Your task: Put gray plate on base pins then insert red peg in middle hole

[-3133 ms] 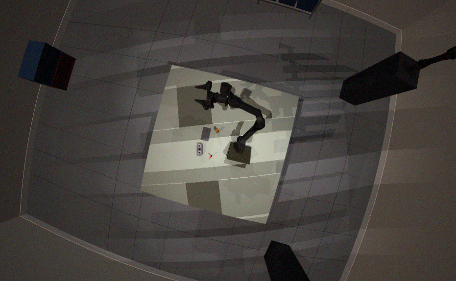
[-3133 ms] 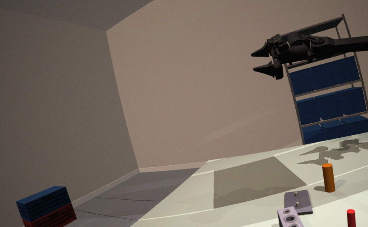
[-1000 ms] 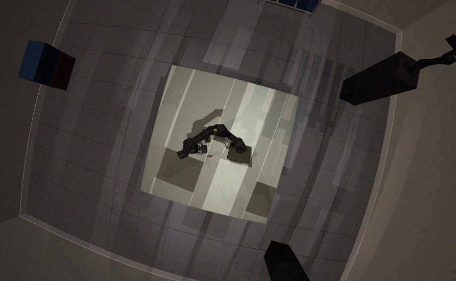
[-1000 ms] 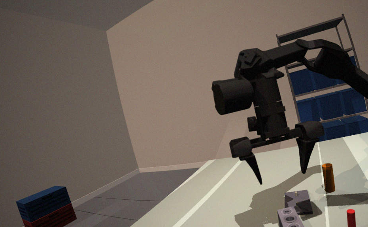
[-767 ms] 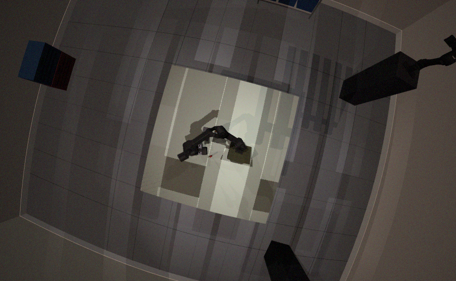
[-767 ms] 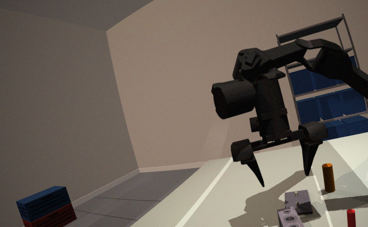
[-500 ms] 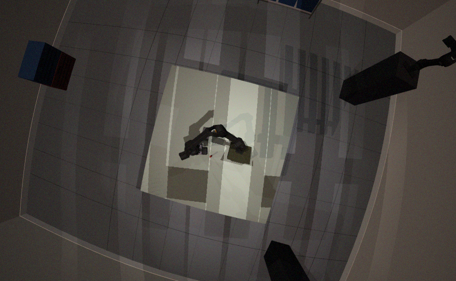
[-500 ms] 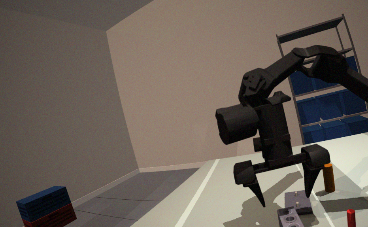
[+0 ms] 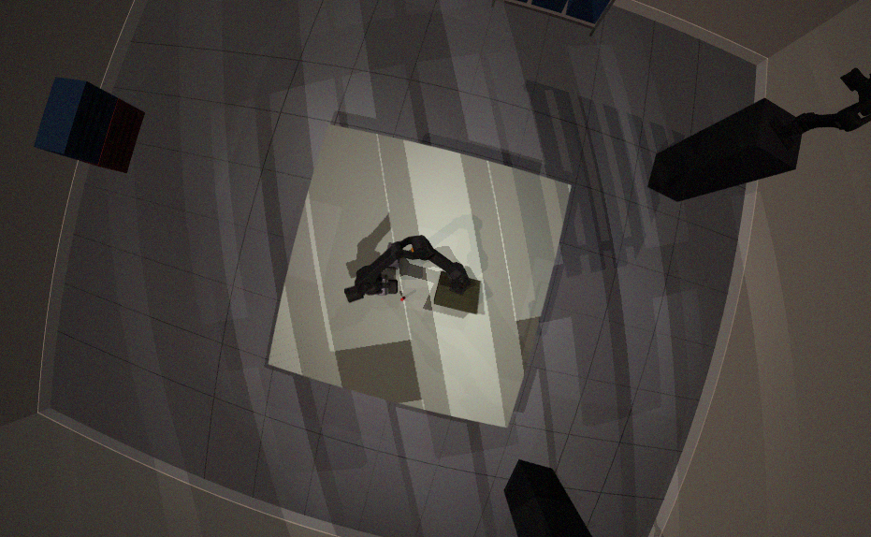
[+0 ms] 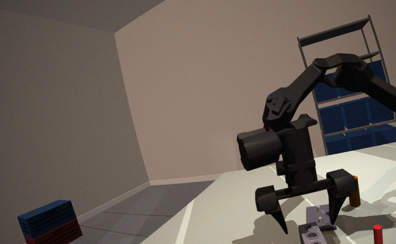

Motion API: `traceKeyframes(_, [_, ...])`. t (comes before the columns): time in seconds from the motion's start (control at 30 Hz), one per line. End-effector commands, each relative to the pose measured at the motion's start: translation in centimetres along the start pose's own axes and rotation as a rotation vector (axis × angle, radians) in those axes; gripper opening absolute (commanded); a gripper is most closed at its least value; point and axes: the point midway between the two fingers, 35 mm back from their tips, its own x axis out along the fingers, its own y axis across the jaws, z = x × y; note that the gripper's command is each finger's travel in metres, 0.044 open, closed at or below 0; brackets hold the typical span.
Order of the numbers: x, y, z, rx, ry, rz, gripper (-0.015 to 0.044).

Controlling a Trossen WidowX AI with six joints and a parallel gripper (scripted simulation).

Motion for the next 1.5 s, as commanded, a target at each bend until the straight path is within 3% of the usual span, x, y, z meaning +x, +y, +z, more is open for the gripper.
traceKeyframes(0.0, [0.8, -0.2, 0.0, -0.009, -0.005, -0.006, 0.0440])
traceKeyframes(1.1, [5.9, -0.4, 0.1, -0.008, -0.008, -0.006, 0.0440])
traceKeyframes(1.47, [5.9, -0.4, 0.1, -0.008, -0.008, -0.006, 0.0151])
